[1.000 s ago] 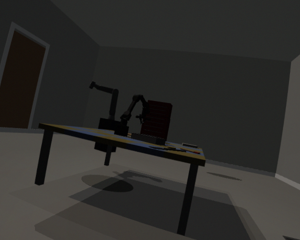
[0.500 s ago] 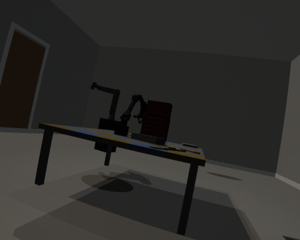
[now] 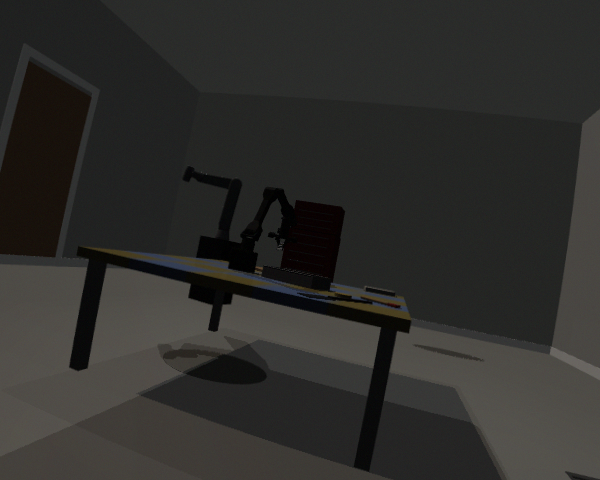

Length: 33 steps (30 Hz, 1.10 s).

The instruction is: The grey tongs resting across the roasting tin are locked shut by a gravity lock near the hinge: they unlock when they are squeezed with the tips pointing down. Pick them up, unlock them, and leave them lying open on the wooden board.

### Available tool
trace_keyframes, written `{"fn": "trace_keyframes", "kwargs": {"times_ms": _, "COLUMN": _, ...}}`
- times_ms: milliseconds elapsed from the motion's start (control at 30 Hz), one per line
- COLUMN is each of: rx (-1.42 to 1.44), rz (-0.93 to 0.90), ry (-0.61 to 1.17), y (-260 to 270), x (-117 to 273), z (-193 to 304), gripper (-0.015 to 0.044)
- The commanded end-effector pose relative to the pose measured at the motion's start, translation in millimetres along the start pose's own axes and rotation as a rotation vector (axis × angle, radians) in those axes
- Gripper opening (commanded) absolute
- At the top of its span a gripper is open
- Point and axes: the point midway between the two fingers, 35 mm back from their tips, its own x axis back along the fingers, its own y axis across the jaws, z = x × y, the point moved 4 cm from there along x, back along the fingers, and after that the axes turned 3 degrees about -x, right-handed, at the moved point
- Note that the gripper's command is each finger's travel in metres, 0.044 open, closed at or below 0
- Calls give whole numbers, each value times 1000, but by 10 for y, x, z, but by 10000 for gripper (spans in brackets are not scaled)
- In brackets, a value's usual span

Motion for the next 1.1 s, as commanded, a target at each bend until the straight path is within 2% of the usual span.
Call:
{"fn": "trace_keyframes", "kwargs": {"times_ms": 0, "rx": -22, "rz": -13, "ry": -92, "y": -28, "x": 11, "z": -7, "gripper": -150}}
{"fn": "trace_keyframes", "kwargs": {"times_ms": 1067, "rx": -32, "rz": -70, "ry": -689, "y": -123, "x": 119, "z": 272, "gripper": -150}}
